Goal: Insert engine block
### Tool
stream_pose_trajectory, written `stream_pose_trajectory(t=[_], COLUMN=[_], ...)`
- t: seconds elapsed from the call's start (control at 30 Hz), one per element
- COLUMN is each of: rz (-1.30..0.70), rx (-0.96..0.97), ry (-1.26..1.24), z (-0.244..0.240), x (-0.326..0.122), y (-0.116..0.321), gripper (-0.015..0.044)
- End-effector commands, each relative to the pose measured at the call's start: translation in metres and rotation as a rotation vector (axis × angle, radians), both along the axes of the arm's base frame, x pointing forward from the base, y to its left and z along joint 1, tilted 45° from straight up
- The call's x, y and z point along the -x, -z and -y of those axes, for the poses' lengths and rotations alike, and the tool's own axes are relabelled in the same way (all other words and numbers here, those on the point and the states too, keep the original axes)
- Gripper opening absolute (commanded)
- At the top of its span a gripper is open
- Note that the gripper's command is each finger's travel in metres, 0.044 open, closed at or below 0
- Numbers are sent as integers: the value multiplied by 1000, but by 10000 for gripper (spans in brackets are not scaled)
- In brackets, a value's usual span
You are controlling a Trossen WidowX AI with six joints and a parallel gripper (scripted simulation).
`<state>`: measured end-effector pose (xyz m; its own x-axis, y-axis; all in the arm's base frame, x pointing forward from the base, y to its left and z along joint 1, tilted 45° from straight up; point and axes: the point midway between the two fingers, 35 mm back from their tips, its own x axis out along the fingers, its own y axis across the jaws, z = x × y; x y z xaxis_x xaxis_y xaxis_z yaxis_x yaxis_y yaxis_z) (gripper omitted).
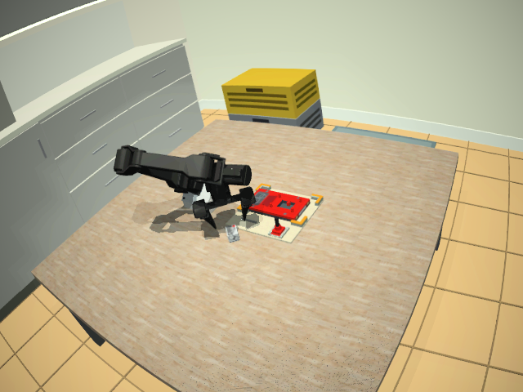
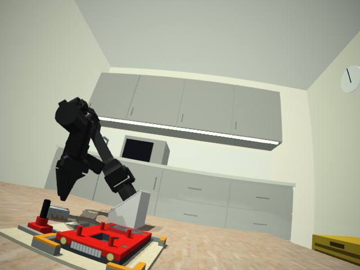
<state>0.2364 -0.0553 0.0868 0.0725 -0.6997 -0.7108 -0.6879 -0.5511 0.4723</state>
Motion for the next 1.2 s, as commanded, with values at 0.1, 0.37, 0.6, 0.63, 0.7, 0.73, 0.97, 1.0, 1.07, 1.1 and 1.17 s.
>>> stream_pose_trajectory(t=[0.1, 0.37, 0.6, 0.63, 0.7, 0.73, 0.97, 1.0, 1.07, 1.1, 1.17], rz=[-9, -9, -9, -9, -9, -9, -9, -9, -9, -9, -9], rx=[7, 6, 8, 8, 8, 8, 8, 8, 8, 8, 8], ry=[-1, -1, -1, -1, -1, -1, -1, -1, -1, -1, -1], z=[7, 16, 24, 24, 24, 24, 24, 24, 24, 24, 24], x=[2, 0, 0, 0, 0, 0, 0, 0, 0, 0, 0], y=[8, 17, 25, 25, 25, 25, 25, 25, 25, 25, 25], gripper=[440, 440, 440, 440, 414, 387, 204, 177, 145, 138, 125])
